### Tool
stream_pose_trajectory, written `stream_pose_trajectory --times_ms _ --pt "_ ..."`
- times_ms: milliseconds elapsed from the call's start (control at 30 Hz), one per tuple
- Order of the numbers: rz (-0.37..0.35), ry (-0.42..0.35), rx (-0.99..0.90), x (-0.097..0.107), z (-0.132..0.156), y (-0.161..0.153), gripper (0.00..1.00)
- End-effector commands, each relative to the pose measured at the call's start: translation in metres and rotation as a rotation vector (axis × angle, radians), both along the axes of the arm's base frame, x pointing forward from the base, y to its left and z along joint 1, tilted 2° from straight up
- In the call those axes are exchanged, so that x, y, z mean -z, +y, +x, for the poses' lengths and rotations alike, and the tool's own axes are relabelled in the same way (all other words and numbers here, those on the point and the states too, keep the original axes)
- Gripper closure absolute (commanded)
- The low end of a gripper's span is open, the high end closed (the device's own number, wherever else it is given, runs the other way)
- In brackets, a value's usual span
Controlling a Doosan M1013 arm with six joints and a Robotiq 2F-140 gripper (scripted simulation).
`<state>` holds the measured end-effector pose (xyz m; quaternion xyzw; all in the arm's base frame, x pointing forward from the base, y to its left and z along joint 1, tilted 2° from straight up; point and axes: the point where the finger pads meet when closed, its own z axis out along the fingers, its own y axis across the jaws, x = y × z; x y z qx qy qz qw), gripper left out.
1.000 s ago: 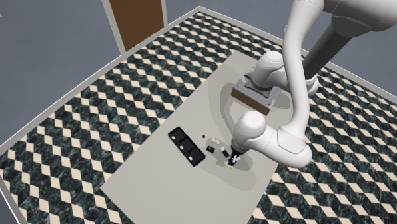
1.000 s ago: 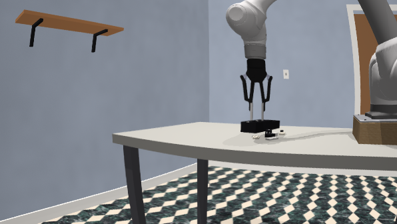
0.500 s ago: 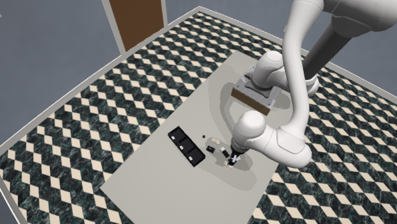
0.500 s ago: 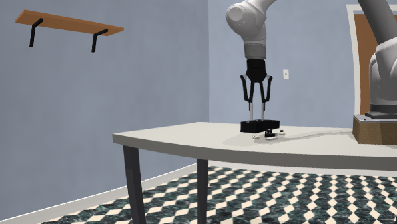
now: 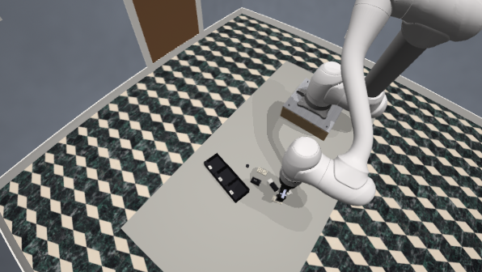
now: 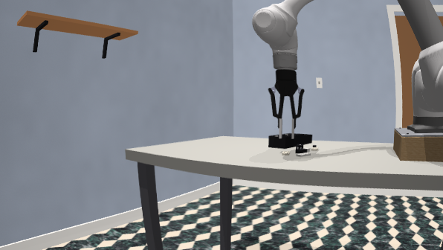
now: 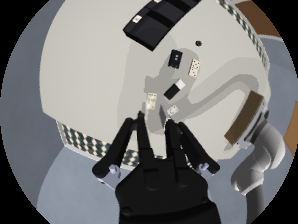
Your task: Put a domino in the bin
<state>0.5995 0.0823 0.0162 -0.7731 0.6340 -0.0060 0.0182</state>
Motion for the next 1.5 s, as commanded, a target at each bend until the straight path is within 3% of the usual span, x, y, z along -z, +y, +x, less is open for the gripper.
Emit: stream_pose_trajectory --times_ms 0,333,600,1033,1067,1467 --pt "0.0 0.0 0.0 0.01 0.0 0.0 0.75" --pt "0.0 0.0 0.0 0.041 0.002 0.001 0.75" --pt "0.0 0.0 0.0 0.05 0.002 0.001 0.75" --pt "0.0 0.0 0.0 0.053 0.002 0.001 0.75" --pt "0.0 0.0 0.0 0.053 0.002 0.001 0.87" --pt "0.0 0.0 0.0 0.053 0.002 0.001 0.87"
